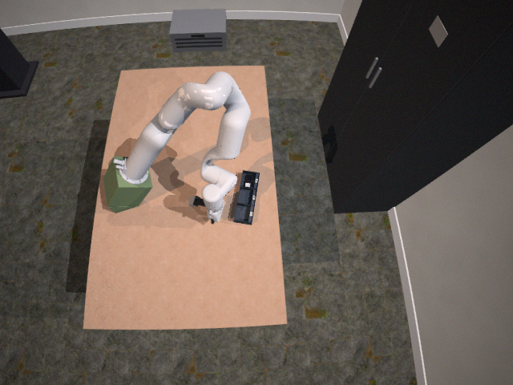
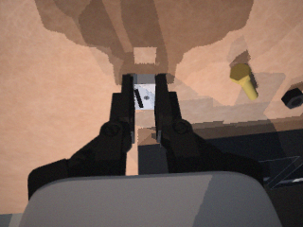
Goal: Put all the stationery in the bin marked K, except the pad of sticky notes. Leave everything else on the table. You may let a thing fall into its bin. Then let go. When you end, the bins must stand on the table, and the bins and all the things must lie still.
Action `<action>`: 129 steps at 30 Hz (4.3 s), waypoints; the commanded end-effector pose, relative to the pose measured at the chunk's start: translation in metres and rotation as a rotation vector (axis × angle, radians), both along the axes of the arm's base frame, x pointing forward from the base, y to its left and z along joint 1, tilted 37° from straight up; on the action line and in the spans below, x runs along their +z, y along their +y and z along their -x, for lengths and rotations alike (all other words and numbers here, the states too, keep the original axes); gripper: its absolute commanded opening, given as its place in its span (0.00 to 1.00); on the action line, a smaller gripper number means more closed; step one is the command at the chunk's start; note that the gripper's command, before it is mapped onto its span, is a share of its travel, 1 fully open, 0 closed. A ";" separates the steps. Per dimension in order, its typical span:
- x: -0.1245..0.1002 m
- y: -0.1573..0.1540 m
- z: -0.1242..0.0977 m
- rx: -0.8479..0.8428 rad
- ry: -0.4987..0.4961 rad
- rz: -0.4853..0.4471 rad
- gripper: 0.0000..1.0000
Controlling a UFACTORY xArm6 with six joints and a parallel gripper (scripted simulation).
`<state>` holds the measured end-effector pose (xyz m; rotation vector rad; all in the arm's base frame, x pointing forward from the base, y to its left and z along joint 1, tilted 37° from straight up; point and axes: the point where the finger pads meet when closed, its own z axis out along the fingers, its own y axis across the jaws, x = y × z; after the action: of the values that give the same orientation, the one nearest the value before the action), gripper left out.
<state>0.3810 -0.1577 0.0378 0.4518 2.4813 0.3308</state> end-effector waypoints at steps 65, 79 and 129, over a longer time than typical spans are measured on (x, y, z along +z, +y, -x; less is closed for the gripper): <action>0.079 0.031 0.002 -0.001 -0.002 0.001 0.00; 0.116 0.079 -0.037 0.000 -0.002 0.001 0.00; 0.165 0.141 -0.089 1.207 -0.186 0.911 0.00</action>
<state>0.4690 -0.0161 0.2014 -1.2823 2.1888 -0.2939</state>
